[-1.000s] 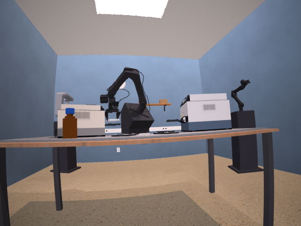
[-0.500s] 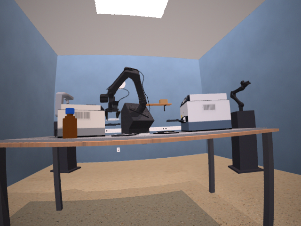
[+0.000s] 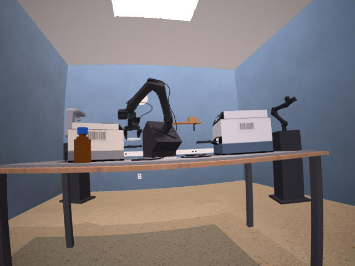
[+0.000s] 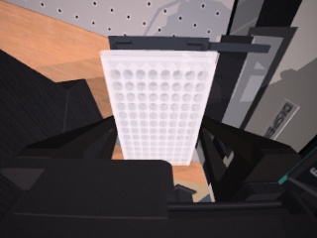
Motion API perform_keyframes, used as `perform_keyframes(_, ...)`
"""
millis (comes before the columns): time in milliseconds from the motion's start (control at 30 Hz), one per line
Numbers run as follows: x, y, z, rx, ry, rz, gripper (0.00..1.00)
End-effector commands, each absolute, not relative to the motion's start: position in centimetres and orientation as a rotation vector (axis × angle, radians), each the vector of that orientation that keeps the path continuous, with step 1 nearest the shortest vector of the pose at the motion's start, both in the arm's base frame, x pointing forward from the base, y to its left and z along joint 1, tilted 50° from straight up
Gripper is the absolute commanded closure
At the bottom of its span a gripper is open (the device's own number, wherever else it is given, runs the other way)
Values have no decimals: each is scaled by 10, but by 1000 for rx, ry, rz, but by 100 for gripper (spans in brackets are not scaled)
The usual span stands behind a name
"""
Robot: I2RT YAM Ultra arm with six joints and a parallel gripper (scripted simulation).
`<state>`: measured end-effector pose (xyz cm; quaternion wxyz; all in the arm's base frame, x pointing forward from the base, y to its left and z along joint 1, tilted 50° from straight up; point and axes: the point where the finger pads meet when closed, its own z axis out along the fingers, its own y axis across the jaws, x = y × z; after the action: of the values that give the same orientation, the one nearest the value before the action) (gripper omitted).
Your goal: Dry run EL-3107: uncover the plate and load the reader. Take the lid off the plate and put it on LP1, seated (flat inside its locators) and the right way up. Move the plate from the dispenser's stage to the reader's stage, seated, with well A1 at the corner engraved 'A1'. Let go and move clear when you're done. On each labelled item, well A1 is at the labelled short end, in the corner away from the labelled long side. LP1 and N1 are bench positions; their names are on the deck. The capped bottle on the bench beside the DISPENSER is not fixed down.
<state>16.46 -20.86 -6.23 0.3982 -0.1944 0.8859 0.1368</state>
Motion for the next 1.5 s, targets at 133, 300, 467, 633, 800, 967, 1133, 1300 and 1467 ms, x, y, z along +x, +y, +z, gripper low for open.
perform_keyframes(133,152,-225,-48,-497,2248,308,14)
perform_keyframes(300,149,-227,-42,-499,2245,306,14)
perform_keyframes(467,147,-225,-45,-488,2241,326,14)
perform_keyframes(633,146,-226,-47,-483,2247,326,14)
perform_keyframes(800,160,-206,-49,-551,2266,370,14)
perform_keyframes(967,169,-203,-47,-596,2287,383,14)
perform_keyframes(1133,178,-200,-41,-599,2326,410,14)
perform_keyframes(1300,192,-205,-32,-585,2379,404,14)
perform_keyframes(1467,204,-203,-24,-541,2426,413,14)
